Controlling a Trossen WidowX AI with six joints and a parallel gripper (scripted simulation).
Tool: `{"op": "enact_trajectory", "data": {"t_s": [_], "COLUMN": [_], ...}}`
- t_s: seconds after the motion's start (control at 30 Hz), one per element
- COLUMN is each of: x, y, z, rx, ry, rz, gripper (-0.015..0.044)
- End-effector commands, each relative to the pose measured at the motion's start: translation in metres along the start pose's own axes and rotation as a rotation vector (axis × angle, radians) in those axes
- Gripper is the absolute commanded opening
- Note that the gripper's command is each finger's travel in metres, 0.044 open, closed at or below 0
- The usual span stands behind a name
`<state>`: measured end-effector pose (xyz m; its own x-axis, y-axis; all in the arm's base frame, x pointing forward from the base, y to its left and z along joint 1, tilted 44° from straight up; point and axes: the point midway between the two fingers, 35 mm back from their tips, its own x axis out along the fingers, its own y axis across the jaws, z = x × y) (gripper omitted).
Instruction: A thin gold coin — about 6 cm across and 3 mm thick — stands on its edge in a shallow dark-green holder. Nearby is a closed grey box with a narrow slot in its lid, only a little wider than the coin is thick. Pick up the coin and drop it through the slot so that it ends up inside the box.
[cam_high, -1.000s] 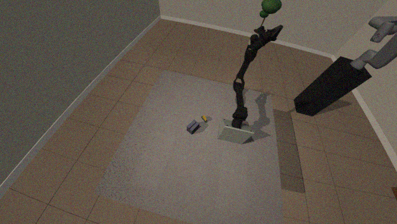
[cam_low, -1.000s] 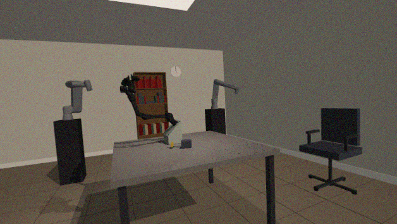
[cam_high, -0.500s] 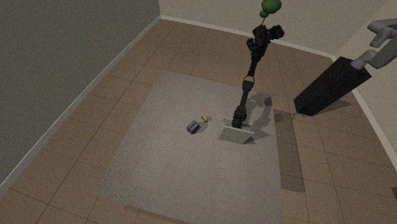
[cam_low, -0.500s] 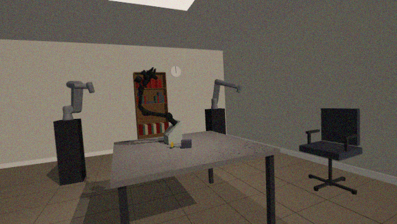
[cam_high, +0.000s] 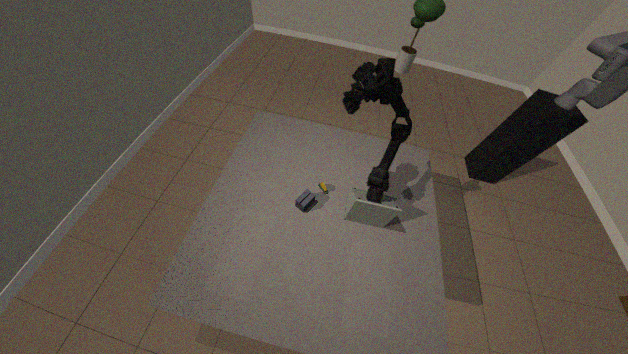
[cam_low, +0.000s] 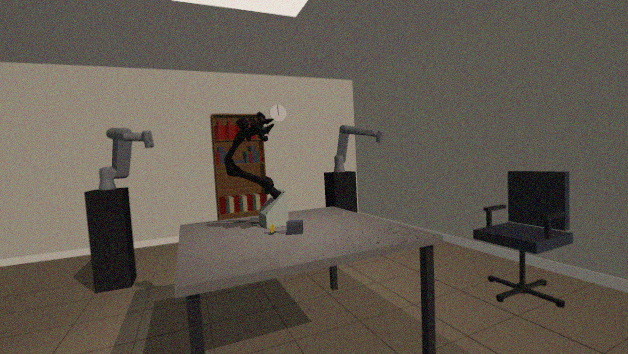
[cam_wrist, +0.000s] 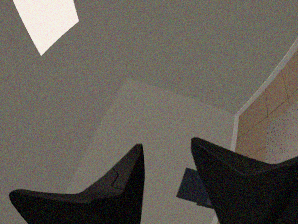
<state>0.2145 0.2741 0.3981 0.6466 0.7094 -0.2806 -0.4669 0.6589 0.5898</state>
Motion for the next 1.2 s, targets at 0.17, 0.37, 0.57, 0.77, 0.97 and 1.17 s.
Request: {"op": "enact_trajectory", "data": {"t_s": [0.17,0.37,0.57,0.77,0.97,1.17], "x": [0.038,0.025,-0.013,-0.071,-0.139,-0.149], "y": [-0.157,-0.259,-0.353,-0.425,-0.468,-0.471], "z": [-0.015,-0.033,-0.061,-0.1,-0.144,-0.148], "rx": [0.033,0.069,0.117,0.172,0.229,0.235], "ry": [0.0,0.027,0.089,0.192,0.338,0.356], "rz": [-0.52,-0.853,-1.189,-1.508,-1.788,-1.816], "gripper": [0.0161,0.0161,0.0161,0.0161,0.0161,0.0161]}}
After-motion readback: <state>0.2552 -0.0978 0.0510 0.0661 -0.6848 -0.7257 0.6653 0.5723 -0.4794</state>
